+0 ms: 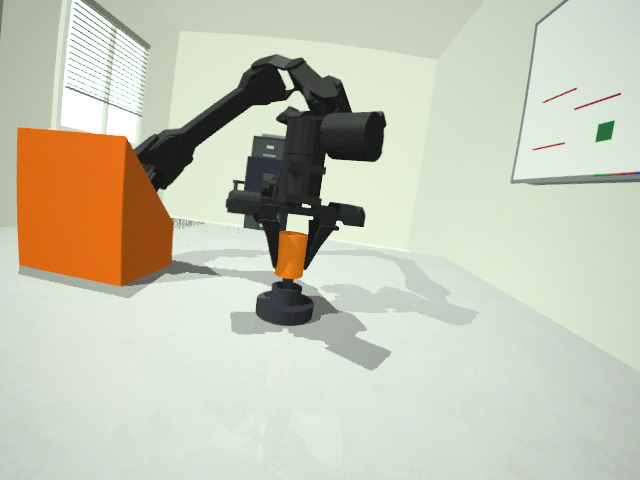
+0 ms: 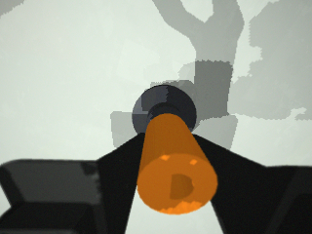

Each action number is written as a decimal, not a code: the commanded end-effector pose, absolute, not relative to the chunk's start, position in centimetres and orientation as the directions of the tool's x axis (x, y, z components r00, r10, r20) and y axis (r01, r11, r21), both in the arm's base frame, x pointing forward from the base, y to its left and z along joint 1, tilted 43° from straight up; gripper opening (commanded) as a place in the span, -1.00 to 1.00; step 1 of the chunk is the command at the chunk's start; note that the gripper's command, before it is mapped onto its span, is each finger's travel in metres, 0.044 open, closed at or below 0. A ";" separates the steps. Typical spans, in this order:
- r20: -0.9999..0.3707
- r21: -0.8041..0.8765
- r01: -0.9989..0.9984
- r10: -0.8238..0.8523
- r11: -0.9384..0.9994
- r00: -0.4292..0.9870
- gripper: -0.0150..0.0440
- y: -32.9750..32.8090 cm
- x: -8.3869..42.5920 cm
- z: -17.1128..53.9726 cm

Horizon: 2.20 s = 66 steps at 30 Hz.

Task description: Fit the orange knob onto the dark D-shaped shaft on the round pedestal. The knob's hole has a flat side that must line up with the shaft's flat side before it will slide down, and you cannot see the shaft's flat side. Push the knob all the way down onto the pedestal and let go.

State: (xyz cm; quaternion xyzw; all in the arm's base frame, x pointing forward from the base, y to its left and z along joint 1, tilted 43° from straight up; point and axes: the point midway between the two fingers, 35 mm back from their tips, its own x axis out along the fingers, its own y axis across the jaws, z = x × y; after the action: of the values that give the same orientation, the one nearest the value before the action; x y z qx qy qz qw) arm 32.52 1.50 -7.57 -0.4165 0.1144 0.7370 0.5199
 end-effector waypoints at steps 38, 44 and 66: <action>-0.732 -0.395 -0.735 0.672 -0.552 -0.111 -0.49 1.5 32.6 -7.5; -0.732 -0.409 -0.717 0.672 -0.564 -0.111 -0.49 1.3 32.7 -7.3; -0.732 -0.502 -0.580 0.672 -0.642 -0.111 -0.49 1.5 32.6 -7.6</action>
State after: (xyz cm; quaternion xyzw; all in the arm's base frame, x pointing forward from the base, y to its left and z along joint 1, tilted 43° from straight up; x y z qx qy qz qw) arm 32.53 1.50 -7.58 -0.5158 -0.0417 0.7445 0.4217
